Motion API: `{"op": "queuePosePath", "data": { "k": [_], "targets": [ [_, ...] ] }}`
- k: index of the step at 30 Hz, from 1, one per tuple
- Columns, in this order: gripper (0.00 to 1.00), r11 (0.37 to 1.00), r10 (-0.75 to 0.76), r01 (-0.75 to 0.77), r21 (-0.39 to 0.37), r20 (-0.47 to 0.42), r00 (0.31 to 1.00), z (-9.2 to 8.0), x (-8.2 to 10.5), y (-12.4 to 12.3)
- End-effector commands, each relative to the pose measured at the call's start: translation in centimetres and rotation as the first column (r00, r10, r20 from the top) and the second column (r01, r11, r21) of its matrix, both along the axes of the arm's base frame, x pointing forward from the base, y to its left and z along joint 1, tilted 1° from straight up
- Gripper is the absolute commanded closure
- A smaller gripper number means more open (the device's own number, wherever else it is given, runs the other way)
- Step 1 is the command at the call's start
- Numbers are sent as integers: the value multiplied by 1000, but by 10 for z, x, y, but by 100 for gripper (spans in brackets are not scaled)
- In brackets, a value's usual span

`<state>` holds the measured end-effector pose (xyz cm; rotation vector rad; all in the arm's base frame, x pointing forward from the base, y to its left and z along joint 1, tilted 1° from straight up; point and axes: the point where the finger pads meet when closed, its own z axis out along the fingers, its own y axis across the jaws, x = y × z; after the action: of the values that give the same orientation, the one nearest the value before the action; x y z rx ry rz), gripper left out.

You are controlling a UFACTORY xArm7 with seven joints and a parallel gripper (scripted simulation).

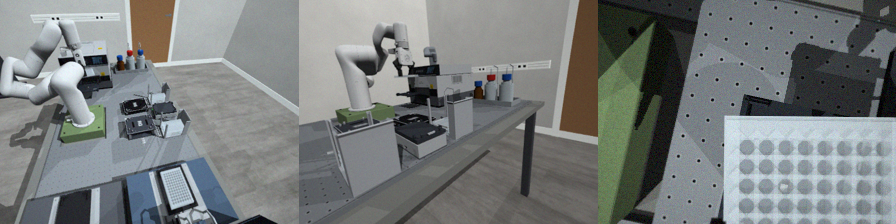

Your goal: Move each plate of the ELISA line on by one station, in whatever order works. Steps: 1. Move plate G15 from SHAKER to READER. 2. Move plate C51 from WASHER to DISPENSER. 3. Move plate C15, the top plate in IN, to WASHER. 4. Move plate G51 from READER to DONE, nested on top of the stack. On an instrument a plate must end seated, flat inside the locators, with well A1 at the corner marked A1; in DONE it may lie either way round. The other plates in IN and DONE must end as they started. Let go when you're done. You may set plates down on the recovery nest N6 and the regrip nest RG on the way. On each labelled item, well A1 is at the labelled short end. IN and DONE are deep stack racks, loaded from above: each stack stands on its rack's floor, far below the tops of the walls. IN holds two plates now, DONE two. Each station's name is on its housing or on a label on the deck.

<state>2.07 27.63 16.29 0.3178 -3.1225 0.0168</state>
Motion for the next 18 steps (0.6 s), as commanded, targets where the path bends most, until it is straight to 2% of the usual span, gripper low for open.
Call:
{"op": "queuePosePath", "data": {
  "k": [1, 18],
  "targets": [
    [100, 999, -49, 49, 4, 6, 999, 0, -2, 1],
    [100, 980, -198, 198, 5, 8, 980, 0, -2, 1]
  ]
}}
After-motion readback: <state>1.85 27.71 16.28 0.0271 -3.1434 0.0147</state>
